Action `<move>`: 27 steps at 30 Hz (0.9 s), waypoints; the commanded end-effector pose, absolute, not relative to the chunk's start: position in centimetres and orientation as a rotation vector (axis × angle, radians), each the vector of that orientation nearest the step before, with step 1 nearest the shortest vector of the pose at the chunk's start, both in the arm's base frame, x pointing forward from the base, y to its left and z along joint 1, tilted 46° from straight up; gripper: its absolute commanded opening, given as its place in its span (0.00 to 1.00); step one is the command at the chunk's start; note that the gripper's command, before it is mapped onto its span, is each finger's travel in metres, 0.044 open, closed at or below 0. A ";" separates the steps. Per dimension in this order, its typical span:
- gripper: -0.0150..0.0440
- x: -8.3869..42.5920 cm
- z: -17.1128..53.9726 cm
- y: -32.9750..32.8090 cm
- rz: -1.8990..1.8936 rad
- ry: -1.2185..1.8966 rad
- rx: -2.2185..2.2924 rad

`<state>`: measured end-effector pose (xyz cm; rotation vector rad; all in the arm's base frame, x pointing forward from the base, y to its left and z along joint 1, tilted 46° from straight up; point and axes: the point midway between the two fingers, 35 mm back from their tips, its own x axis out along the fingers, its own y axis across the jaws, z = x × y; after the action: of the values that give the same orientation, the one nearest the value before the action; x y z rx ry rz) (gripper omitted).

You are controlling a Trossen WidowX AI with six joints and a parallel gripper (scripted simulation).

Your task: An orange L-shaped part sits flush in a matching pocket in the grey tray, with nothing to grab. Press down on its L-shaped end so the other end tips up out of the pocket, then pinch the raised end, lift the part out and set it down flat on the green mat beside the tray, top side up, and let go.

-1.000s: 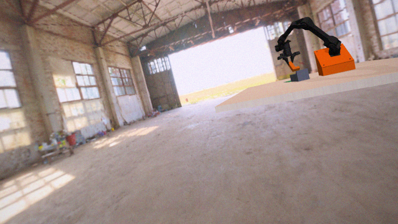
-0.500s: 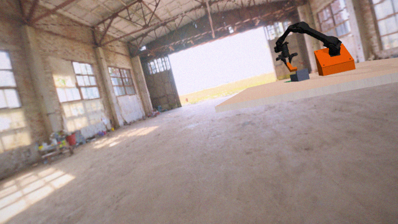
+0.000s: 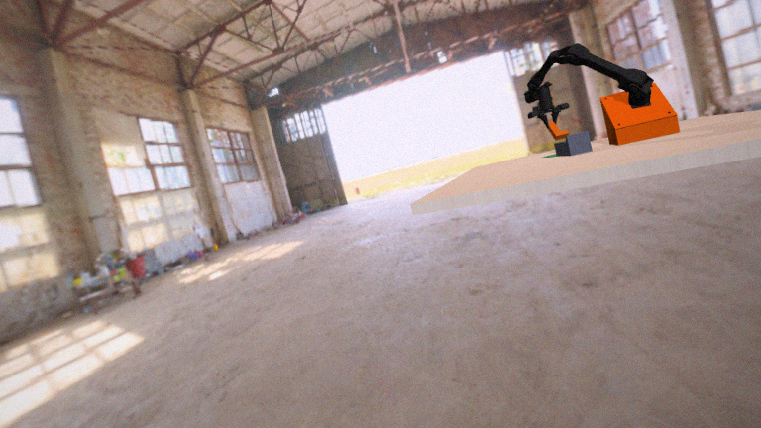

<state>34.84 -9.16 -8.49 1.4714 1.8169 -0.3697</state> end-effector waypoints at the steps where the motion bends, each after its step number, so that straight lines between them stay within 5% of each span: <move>1: 0.25 34.8 -9.0 -8.5 -0.369 1.822 1.474; 27: 0.25 34.5 -11.9 -5.5 -0.368 1.822 1.475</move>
<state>34.64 -6.01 -11.51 1.4720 1.8176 -0.3674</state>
